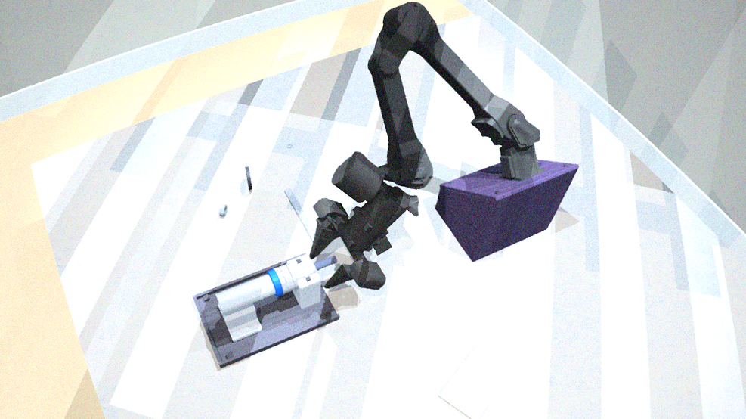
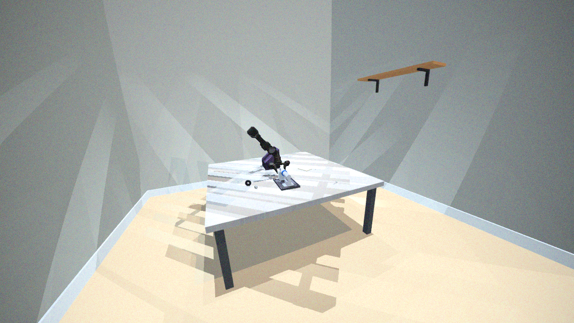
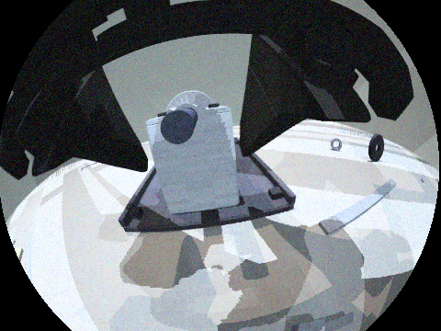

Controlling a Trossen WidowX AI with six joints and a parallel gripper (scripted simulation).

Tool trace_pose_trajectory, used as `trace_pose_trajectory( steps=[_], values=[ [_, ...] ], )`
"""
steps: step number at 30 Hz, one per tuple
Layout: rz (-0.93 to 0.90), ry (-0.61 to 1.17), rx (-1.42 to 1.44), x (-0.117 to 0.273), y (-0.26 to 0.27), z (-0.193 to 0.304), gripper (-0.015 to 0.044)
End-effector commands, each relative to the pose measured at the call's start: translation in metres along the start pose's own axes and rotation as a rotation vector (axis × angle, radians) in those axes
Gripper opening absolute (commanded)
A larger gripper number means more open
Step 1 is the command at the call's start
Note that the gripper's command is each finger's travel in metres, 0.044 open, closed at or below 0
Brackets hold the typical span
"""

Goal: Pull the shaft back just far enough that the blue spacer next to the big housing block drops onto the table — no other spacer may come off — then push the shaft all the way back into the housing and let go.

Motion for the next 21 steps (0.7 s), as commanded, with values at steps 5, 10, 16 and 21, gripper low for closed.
trace_pose_trajectory(
  steps=[5,10,16,21],
  values=[
    [0.000,0.000,0.000,0.0000,0.0001,-0.0002,0.0125],
    [0.000,0.000,0.000,0.0000,0.0001,-0.0002,0.0033],
    [0.001,0.001,0.001,0.0005,0.0002,-0.0007,0.0000],
    [0.002,0.003,0.002,0.0033,0.0008,-0.0037,0.0000]
  ],
)
Point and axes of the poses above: the point midway between the two fingers, 35 mm back from their tips, its own x axis back along the fingers, its own y axis across the jaws, z = x × y, the point moved 6 cm from there along x, back along the fingers, and after that the axes turned 12 degrees about -x, right-handed, at the moved point
